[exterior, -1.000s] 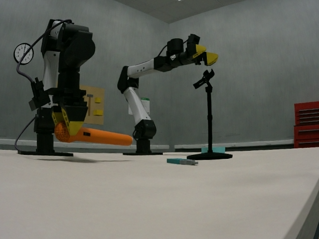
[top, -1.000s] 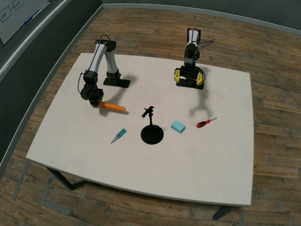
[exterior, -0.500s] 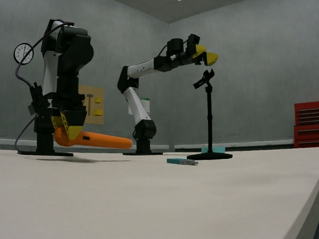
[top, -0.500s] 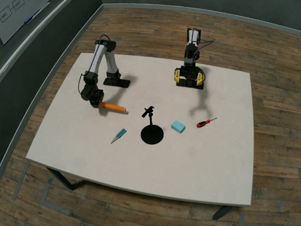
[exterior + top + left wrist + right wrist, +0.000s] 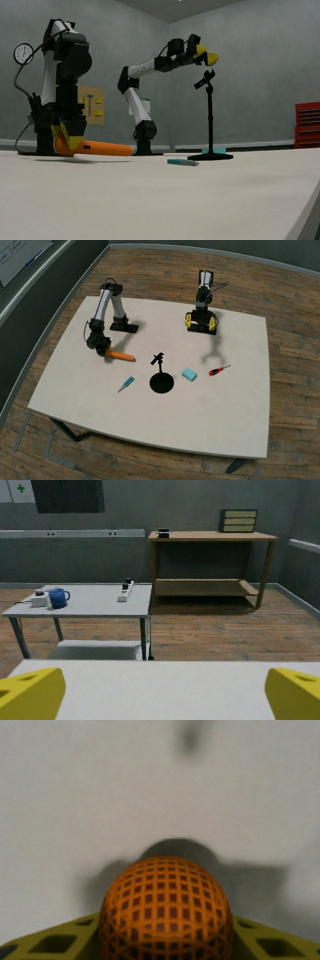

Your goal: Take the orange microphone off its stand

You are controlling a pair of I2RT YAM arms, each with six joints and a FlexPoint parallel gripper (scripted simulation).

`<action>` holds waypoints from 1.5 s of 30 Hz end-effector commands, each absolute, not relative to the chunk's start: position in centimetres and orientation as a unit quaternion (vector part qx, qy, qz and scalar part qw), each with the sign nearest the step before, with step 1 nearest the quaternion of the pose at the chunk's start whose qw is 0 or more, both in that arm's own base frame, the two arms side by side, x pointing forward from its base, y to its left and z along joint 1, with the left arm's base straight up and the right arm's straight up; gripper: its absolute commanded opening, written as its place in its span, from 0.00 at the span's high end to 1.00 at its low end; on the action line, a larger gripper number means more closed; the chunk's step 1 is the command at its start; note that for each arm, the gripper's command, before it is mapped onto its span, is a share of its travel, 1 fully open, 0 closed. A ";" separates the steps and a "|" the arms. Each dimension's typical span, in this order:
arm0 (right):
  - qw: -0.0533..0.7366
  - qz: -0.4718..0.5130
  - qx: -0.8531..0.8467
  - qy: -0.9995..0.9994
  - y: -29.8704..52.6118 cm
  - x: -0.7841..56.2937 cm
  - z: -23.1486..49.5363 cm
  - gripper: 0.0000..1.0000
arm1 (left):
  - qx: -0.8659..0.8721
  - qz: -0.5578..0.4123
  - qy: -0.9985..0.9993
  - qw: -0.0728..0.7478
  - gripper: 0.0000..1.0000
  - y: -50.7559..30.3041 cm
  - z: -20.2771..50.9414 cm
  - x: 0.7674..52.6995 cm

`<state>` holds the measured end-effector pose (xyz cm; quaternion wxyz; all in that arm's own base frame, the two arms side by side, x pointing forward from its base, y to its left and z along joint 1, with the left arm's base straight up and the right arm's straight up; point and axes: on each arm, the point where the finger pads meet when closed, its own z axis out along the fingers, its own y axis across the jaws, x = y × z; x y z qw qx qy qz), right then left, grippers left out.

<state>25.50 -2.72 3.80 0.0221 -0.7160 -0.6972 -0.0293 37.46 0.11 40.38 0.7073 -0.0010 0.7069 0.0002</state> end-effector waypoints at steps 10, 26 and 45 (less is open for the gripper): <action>0.032 -0.040 -0.719 -0.693 -2.4 25.6 2.5 1.00 | 0.008 -0.002 0.686 0.727 0.02 -0.3 42.9 37.3; 0.012 -0.057 -0.712 -0.700 -2.5 26.6 4.0 0.00 | 0.008 -0.002 0.686 0.727 0.02 -0.3 42.9 37.3; 0.012 -0.055 -0.713 -0.699 -2.5 26.6 4.0 0.00 | 0.008 -0.002 0.686 0.727 0.02 -0.3 42.9 37.3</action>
